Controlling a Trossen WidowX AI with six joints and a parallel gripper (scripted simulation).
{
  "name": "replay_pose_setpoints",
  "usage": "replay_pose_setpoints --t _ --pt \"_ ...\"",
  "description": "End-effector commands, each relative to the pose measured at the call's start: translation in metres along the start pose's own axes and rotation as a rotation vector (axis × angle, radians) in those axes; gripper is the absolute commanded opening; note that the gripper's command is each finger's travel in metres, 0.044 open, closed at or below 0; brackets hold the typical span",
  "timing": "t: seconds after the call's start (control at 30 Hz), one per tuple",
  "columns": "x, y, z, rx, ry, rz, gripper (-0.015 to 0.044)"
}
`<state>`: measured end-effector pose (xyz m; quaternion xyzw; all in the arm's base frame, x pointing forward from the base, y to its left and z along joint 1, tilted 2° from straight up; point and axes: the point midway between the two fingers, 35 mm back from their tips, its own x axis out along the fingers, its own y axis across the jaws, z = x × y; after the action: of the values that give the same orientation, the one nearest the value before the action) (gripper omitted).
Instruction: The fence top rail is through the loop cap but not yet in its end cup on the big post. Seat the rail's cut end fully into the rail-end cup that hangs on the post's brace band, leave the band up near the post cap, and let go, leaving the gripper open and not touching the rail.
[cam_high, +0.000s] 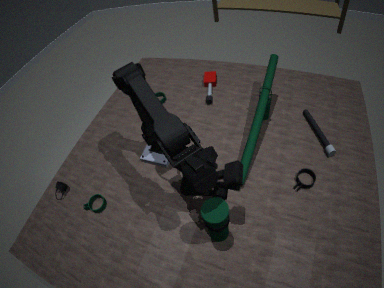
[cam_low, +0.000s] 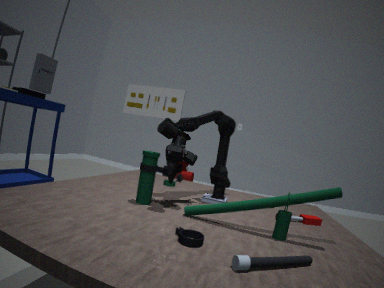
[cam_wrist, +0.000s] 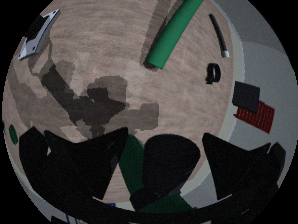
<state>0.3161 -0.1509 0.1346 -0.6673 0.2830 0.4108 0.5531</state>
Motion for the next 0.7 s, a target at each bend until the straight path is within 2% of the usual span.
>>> replay_pose_setpoints --t 0.0,0.3,0.4,0.47,0.67 --pt "0.0018 0.0013 0.0000 0.004 0.002 0.006 0.0309" --pt "0.0018 0.0013 0.0000 0.004 0.002 0.006 0.0072" --pt "0.0018 0.0013 0.0000 0.004 0.002 0.006 0.0053" --pt "0.0022 0.0007 0.0000 0.011 0.006 0.006 0.0000" --pt "0.0042 -0.0029 -0.0001 0.050 0.028 0.005 0.0000"
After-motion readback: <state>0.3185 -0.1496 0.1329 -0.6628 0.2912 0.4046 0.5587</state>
